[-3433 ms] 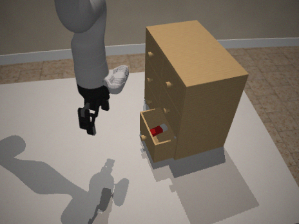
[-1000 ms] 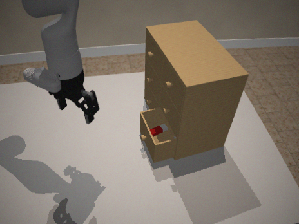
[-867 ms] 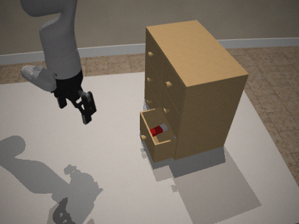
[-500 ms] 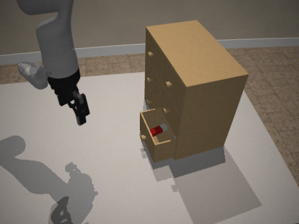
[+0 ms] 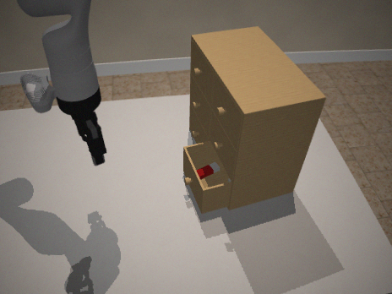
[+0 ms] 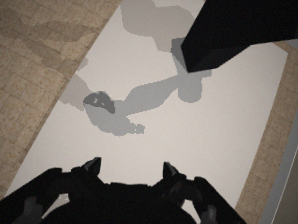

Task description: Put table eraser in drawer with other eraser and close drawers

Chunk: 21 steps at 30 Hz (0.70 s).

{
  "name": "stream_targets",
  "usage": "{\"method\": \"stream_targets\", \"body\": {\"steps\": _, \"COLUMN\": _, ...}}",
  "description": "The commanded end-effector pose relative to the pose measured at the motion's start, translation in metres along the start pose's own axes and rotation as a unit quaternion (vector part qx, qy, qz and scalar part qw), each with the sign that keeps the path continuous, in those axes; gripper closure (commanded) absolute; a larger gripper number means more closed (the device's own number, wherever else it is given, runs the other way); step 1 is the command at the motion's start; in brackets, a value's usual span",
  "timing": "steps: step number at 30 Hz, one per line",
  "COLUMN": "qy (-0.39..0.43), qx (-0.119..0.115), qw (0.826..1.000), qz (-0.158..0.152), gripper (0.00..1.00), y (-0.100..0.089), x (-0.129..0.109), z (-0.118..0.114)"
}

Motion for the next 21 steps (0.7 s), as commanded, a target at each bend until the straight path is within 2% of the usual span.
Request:
{"method": "stream_targets", "body": {"steps": 1, "qy": 0.014, "qx": -0.001, "qw": 1.000, "qz": 0.000, "gripper": 0.00, "y": -0.0011, "x": -0.0014, "z": -0.0004}}
{"method": "stream_targets", "body": {"steps": 21, "qy": 0.086, "qx": -0.001, "qw": 0.996, "qz": 0.000, "gripper": 0.00, "y": -0.0030, "x": -0.0057, "z": 0.0009}}
Point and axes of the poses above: the point where the finger pads meet when closed, its own y axis out along the fingers, its own z axis across the jaws, x = y × z, the point moved 1 cm from there along -y, back along the fingers, and after that the axes turned 13 degrees about y, right-handed, at the moved point
